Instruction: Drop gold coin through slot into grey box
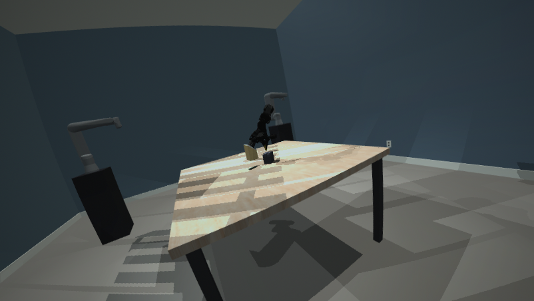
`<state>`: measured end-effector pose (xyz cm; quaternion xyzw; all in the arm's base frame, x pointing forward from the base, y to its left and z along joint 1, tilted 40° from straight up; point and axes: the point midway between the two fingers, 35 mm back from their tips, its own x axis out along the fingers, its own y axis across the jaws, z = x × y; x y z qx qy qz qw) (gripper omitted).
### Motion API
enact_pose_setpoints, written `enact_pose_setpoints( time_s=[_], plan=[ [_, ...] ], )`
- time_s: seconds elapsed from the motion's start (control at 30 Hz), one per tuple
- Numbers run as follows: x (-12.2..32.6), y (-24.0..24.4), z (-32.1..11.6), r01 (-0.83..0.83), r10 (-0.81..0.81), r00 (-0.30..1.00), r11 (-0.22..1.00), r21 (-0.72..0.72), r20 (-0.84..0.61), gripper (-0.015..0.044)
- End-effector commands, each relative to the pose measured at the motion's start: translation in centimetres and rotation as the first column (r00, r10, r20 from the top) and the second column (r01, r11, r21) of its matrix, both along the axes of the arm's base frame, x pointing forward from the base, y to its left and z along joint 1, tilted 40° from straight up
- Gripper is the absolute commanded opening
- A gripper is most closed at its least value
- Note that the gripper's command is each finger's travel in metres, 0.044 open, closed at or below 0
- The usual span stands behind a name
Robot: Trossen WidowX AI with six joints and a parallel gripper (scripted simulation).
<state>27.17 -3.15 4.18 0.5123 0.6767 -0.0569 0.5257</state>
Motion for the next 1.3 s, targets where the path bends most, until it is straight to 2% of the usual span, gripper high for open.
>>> enact_pose_setpoints(
  time_s=[0.0, 1.27],
  plan=[
    [-0.03, 0.0, -0.13, -0.003, 0.003, 1.0, 1.0, 0.001, -0.003, 0.0],
    [-0.18, 0.9, 0.04, -0.002, 0.002, 1.0, 1.0, 0.002, -0.01, 0.0]
  ],
)
